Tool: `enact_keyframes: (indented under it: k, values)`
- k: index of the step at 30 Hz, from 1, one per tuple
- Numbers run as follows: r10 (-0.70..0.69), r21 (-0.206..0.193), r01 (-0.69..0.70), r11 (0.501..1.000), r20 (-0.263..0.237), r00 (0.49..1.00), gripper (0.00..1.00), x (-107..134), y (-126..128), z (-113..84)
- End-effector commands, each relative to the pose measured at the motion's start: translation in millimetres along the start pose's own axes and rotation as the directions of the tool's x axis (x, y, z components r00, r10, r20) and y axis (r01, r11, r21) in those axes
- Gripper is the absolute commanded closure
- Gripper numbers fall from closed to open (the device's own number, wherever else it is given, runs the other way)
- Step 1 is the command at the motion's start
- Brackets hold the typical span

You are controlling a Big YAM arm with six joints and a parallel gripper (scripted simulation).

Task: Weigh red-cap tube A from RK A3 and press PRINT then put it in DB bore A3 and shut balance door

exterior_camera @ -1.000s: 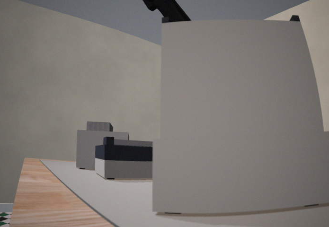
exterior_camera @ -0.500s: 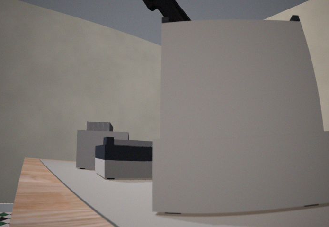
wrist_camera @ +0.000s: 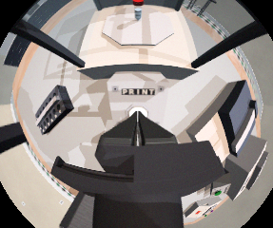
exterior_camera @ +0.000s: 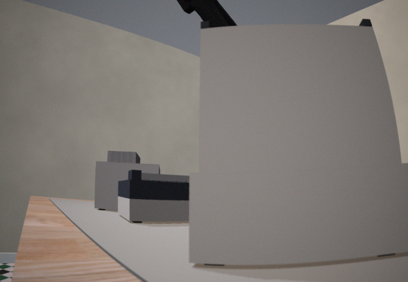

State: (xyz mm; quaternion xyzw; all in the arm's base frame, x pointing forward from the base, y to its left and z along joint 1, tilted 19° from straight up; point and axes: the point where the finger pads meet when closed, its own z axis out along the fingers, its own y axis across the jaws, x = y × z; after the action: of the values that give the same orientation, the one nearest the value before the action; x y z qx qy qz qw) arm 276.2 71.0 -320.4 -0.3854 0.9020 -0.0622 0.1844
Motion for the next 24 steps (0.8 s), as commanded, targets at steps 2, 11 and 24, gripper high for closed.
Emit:
enact_keyframes:
  k: [2, 11, 24]
  values:
    - [0.002, -0.005, -0.002, 1.0, -0.015, 1.0, 1.0, 6.7, 0.0, 8.6]
    - [0.002, -0.005, -0.002, 1.0, -0.015, 1.0, 1.0, 6.7, 0.0, 8.6]
    - [0.001, 0.003, -0.001, 1.0, 0.013, 1.0, 1.0, -4.7, -0.2, -17.5]
